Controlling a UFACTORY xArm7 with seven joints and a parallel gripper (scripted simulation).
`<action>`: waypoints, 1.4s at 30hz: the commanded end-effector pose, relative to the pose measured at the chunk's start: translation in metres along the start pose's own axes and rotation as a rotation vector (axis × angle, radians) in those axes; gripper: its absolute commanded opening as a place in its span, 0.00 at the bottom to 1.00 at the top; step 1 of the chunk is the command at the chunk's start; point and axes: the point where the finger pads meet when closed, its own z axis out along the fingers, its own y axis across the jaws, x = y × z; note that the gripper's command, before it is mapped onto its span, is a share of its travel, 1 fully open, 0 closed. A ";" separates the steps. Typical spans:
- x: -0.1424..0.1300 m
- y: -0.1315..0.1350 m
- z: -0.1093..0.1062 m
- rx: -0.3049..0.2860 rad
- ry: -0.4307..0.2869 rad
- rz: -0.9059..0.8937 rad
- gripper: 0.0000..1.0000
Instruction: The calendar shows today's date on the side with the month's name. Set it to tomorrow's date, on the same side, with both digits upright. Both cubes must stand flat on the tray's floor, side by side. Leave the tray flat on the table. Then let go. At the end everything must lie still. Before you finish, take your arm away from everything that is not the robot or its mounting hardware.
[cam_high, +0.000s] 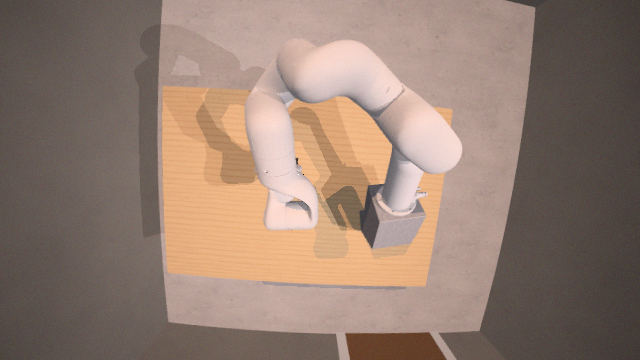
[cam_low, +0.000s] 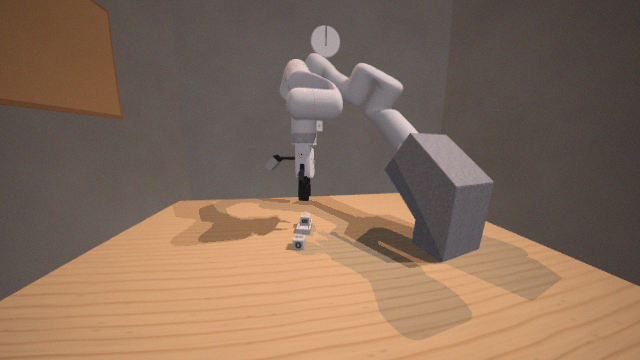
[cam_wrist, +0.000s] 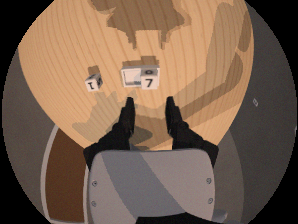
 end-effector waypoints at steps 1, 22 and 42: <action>0.001 -0.001 0.000 0.002 0.003 0.000 0.47; 0.000 -0.001 0.020 0.002 0.004 0.000 0.47; -0.001 -0.001 0.046 0.002 0.004 0.000 0.47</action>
